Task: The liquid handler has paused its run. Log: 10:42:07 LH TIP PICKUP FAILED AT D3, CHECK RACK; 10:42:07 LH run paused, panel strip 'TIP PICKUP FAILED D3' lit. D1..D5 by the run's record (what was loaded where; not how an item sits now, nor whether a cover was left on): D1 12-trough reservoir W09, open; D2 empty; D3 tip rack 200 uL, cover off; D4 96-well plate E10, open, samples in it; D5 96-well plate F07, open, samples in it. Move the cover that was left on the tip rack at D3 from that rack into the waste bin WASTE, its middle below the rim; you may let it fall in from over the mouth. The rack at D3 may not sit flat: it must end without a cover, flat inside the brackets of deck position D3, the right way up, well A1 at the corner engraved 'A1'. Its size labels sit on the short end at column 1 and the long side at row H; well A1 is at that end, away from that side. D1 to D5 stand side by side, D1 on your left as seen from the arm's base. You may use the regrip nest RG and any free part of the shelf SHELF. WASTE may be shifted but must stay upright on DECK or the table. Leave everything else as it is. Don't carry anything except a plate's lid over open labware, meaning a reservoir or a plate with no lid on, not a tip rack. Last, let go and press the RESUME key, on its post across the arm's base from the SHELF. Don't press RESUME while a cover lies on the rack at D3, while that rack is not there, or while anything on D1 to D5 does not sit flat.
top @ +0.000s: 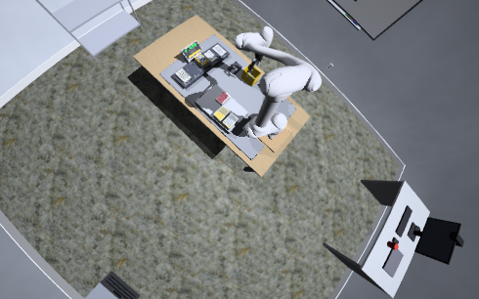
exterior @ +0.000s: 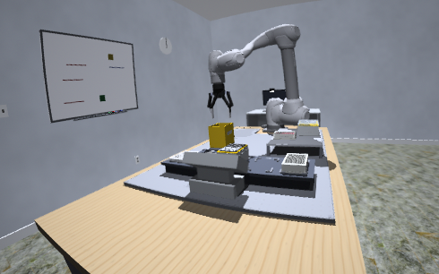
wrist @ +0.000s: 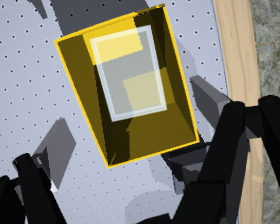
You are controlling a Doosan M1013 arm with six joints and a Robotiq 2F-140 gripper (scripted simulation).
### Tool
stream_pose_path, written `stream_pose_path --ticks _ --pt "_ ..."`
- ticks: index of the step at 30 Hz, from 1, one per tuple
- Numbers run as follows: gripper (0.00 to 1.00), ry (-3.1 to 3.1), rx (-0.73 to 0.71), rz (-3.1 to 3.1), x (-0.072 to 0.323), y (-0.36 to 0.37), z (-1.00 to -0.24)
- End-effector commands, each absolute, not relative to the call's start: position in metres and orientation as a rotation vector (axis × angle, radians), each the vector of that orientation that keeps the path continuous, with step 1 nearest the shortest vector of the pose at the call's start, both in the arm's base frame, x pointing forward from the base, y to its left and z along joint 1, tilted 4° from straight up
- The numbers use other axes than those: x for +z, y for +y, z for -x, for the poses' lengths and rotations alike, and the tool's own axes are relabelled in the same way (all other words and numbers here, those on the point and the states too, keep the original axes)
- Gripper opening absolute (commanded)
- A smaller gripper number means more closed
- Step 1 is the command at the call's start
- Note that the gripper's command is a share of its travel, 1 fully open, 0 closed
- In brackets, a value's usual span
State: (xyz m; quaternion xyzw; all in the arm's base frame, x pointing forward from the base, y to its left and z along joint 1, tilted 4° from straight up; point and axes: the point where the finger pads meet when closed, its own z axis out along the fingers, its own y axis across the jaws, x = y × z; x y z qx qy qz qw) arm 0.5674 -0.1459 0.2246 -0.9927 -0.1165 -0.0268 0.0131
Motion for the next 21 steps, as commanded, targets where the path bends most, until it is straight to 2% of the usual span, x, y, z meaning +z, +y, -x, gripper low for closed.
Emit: stream_pose_path --ticks 1,21 --pt "0.77 -0.360 -0.096 3.093 0.233 -0.144 -0.570" --pt "0.77 -0.360 -0.096 3.093 0.263 -0.145 -0.568"
